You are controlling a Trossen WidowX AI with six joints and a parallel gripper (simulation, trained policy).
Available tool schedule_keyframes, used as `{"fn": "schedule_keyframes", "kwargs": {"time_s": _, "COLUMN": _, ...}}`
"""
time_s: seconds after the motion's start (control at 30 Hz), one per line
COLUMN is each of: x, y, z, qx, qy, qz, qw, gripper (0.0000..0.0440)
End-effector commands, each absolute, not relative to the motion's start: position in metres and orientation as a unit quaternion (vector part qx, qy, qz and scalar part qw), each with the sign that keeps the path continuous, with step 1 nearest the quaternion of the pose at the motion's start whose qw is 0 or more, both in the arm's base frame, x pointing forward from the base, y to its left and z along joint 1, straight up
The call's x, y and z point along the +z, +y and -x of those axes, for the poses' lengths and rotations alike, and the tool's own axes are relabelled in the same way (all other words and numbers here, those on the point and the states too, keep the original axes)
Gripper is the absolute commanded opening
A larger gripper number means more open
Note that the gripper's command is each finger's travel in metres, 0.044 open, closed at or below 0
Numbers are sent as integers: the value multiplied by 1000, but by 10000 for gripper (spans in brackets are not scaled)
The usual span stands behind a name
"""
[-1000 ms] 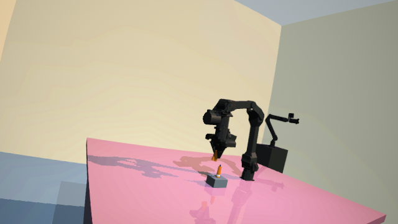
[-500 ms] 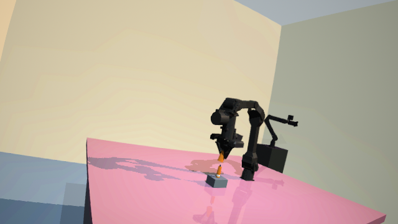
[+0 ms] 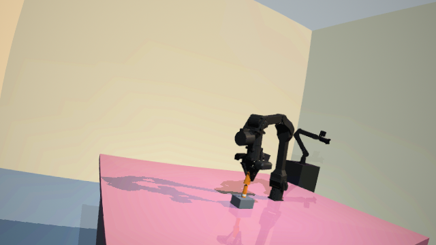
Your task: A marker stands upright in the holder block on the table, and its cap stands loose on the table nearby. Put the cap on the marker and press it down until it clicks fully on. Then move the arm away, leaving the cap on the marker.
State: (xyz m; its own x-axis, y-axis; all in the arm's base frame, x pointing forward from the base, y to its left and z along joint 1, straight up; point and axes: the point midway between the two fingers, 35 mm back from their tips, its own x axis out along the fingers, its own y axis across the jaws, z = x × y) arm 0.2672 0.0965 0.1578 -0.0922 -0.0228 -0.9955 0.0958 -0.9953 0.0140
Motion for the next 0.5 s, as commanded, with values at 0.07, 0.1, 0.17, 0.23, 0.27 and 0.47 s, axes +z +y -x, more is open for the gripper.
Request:
{"fn": "schedule_keyframes", "kwargs": {"time_s": 0.07, "x": 144, "y": 96, "z": -266, "qx": -748, "qy": 36, "qz": -661, "qw": 45, "gripper": 0}}
{"fn": "schedule_keyframes", "kwargs": {"time_s": 0.1, "x": 141, "y": 96, "z": -266, "qx": -749, "qy": 37, "qz": -660, "qw": 45, "gripper": 0}}
{"fn": "schedule_keyframes", "kwargs": {"time_s": 0.17, "x": 136, "y": 95, "z": -266, "qx": -751, "qy": 41, "qz": -658, "qw": 47, "gripper": 0}}
{"fn": "schedule_keyframes", "kwargs": {"time_s": 0.23, "x": 131, "y": 95, "z": -265, "qx": -752, "qy": 45, "qz": -656, "qw": 49, "gripper": 0}}
{"fn": "schedule_keyframes", "kwargs": {"time_s": 0.27, "x": 129, "y": 95, "z": -265, "qx": -753, "qy": 47, "qz": -655, "qw": 50, "gripper": 0}}
{"fn": "schedule_keyframes", "kwargs": {"time_s": 0.47, "x": 114, "y": 95, "z": -264, "qx": -755, "qy": 60, "qz": -650, "qw": 59, "gripper": 2}}
